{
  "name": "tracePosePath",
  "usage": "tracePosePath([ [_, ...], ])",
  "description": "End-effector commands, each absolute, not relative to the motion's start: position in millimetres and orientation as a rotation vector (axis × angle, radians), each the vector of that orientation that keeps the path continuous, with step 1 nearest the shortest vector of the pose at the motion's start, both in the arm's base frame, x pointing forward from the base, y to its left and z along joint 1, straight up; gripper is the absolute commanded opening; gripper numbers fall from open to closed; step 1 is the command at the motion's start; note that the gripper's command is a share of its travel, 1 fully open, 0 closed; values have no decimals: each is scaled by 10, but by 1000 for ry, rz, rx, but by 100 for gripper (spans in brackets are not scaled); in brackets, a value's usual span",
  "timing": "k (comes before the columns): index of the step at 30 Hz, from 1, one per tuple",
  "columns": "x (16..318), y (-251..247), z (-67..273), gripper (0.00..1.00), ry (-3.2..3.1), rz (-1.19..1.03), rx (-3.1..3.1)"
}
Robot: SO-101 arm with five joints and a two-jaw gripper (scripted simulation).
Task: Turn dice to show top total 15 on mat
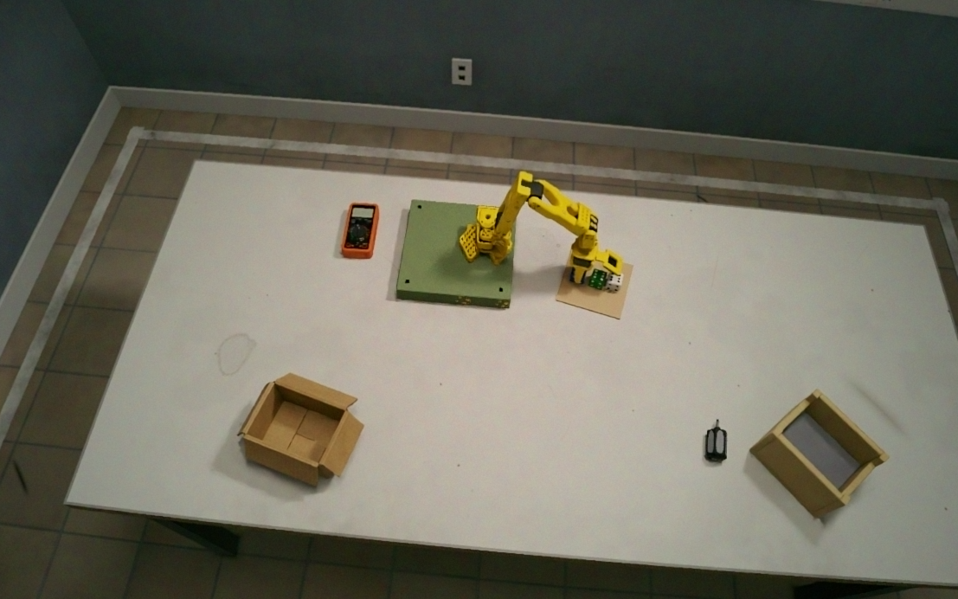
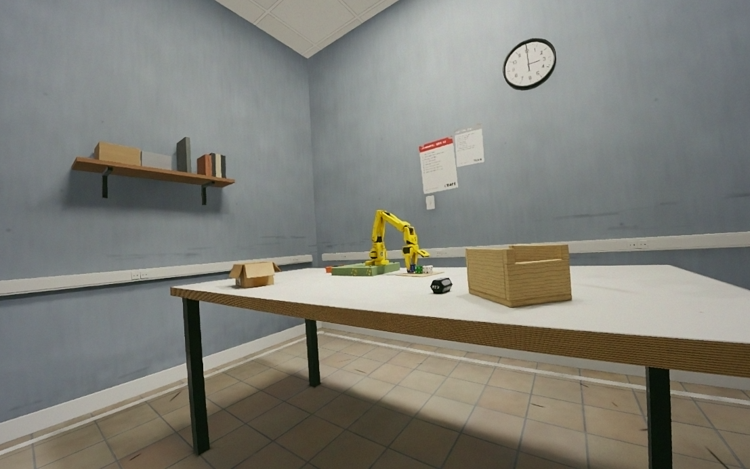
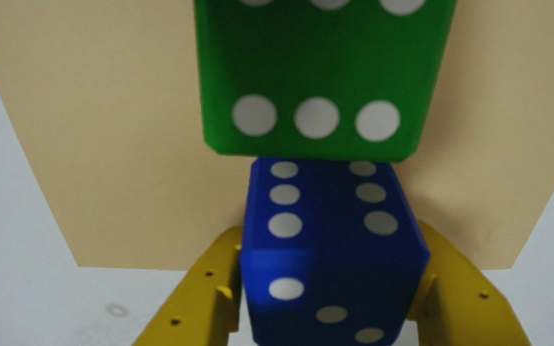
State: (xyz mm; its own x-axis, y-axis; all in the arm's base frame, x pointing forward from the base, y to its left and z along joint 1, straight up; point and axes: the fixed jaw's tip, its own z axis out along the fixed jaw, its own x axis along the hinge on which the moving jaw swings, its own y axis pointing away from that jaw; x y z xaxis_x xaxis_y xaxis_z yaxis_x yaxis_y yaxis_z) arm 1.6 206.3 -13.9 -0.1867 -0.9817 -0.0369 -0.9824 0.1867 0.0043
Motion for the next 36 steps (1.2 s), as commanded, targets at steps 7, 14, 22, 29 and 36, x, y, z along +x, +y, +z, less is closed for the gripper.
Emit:
tracePosePath([
  [7,-12,2015,-205,0,2411,14,-2003],
  [14,-12,2015,-222,0,2411,14,-2003],
  [22,-12,2015,-223,0,2411,14,-2003],
  [29,-12,2015,-229,0,2411,14,-2003],
  [36,-12,2015,-229,0,2411,14,-2003],
])
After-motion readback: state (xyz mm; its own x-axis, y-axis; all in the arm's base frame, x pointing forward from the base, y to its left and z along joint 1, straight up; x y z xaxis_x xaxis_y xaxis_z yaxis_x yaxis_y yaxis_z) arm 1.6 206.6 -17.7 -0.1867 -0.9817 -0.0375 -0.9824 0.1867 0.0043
